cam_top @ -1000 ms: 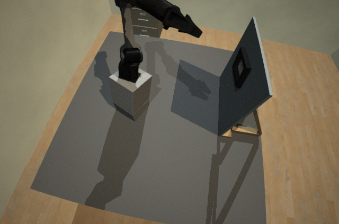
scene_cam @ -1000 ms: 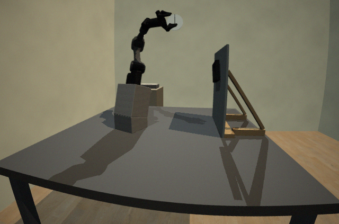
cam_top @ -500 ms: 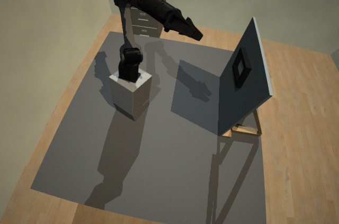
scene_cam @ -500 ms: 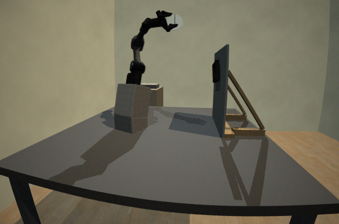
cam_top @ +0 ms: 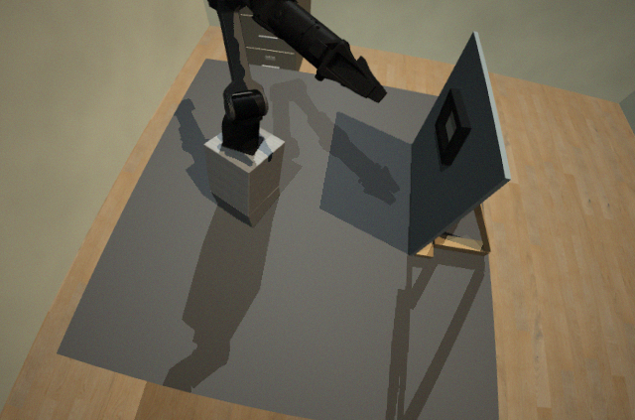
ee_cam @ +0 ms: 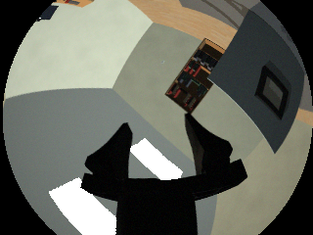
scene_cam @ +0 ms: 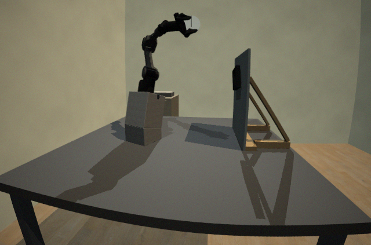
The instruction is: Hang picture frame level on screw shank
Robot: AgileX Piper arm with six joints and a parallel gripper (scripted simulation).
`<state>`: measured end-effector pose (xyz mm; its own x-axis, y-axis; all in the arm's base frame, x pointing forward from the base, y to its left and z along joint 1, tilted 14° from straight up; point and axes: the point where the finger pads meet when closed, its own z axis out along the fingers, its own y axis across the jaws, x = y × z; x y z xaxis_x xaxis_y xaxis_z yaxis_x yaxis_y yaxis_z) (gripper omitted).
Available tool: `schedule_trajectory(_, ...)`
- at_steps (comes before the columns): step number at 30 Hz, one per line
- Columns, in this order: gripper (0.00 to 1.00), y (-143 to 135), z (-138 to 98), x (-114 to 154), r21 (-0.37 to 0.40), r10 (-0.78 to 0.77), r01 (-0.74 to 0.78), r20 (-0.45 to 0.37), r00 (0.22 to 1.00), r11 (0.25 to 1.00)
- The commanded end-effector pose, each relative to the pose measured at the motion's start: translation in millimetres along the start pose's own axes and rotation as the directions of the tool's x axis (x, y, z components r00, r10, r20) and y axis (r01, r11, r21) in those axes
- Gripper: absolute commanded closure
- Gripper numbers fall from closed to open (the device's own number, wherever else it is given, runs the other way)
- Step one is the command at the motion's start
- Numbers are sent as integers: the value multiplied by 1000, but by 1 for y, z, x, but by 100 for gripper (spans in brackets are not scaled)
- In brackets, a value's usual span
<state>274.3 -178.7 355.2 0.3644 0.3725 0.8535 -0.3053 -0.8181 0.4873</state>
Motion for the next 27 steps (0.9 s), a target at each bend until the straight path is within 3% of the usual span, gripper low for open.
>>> schedule_trajectory(1,0,-2,10,-7,-2,-22,22,22,1000,1000)
schedule_trajectory(3,0,-2,10,-7,-2,-22,22,22,1000,1000)
schedule_trajectory(18,0,-43,77,-29,5,-267,268,83,960,963)
schedule_trajectory(20,0,-43,77,-29,5,-267,268,83,960,963)
schedule_trajectory(27,0,-83,106,-25,4,-426,426,46,904,905)
